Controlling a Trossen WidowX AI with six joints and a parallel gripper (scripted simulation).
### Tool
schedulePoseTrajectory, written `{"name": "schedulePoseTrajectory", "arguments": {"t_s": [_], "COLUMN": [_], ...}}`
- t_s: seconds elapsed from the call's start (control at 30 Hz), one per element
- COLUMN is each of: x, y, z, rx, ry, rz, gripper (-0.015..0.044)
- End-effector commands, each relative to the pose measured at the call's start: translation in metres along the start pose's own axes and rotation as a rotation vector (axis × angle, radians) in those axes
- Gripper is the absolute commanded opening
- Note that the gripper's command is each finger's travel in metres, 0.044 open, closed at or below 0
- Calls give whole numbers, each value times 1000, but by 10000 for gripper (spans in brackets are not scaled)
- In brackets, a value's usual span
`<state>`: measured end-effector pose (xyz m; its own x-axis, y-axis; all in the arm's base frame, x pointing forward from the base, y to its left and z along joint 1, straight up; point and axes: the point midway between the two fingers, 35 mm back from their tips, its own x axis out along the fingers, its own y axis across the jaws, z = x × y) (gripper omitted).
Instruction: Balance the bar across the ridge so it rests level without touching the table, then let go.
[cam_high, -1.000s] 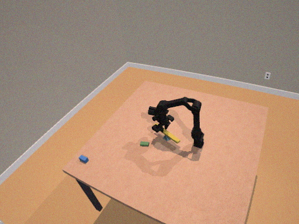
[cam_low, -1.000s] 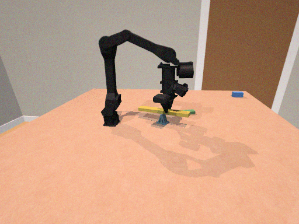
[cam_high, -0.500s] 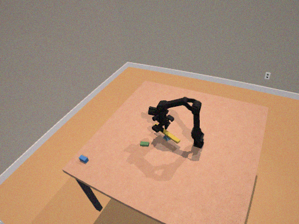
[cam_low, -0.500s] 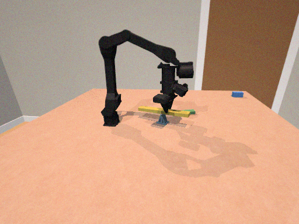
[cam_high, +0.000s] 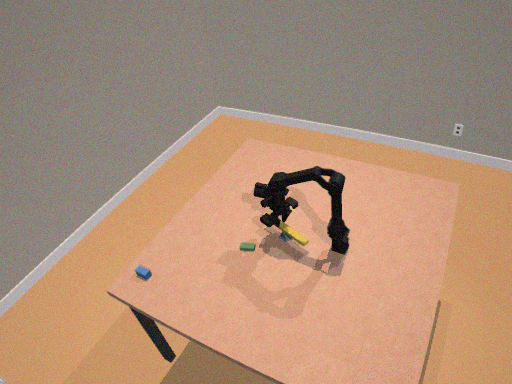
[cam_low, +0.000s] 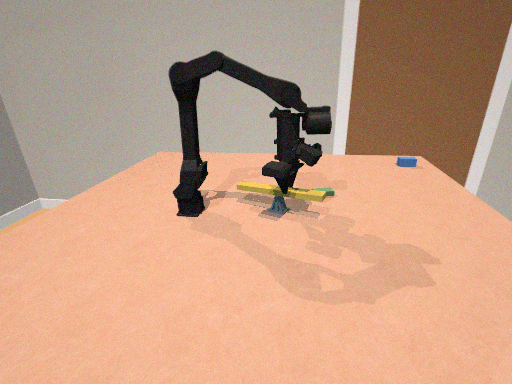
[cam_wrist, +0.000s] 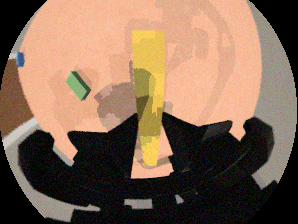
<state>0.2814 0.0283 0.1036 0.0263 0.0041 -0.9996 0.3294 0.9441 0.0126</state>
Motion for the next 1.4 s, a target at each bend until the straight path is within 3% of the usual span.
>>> {"name": "schedulePoseTrajectory", "arguments": {"t_s": [0.0,1.37], "x": [3,2], "y": [0,0], "z": [0,1], "rx": [5,5], "ry": [3,3], "rz": [-3,-3], "gripper": [0,0]}}
